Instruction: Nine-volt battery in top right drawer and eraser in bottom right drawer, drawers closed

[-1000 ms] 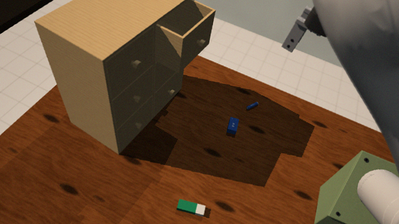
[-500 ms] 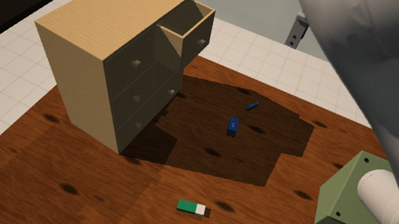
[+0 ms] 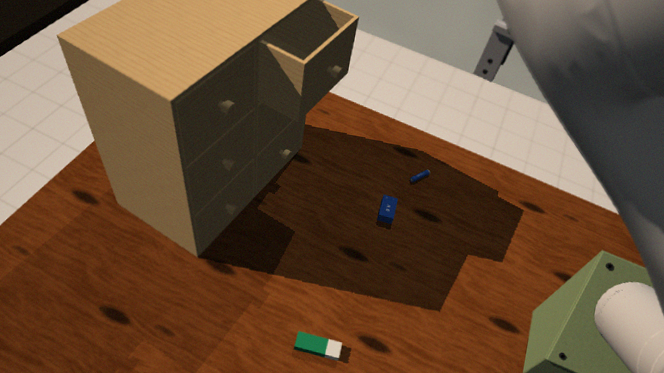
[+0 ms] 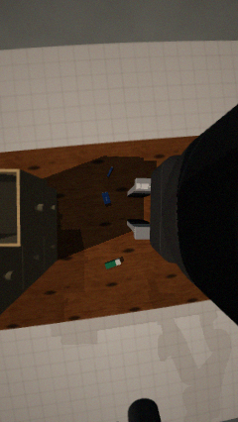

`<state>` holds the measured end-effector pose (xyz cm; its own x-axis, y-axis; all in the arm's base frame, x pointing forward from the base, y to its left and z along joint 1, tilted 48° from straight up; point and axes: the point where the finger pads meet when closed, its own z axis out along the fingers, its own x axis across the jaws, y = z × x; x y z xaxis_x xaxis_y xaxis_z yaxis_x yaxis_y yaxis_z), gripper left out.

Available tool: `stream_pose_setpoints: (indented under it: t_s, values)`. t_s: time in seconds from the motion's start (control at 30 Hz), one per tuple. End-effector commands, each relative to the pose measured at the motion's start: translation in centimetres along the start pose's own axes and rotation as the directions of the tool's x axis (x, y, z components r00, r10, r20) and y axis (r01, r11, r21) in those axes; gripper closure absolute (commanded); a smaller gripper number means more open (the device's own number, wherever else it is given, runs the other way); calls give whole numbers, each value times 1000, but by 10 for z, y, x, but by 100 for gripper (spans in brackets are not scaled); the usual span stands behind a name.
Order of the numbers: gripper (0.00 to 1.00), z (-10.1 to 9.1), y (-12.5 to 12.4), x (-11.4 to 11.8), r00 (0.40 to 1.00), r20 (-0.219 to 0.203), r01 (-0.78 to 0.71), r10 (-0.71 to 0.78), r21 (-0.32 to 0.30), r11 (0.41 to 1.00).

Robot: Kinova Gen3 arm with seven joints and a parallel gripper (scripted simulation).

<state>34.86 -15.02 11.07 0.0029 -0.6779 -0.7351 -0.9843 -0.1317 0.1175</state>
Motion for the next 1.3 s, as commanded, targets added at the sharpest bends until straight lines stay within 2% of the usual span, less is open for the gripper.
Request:
stream_pose_setpoints:
  t_s: [0.0,0.43,0.73,0.93,1.0,1.27]
  values:
    - [33,0,0,0,1000,-1,2,-2,1,1000]
    - [33,11,-5,5,997,-3,81,-81,-3,997]
    - [33,37,-15,15,966,-3,259,-259,-11,966]
    - [33,64,-24,23,905,-2,425,-425,-16,905]
    - [33,64,-24,23,905,-2,425,-425,-16,905]
    - [33,110,-36,33,748,5,663,-663,-20,748]
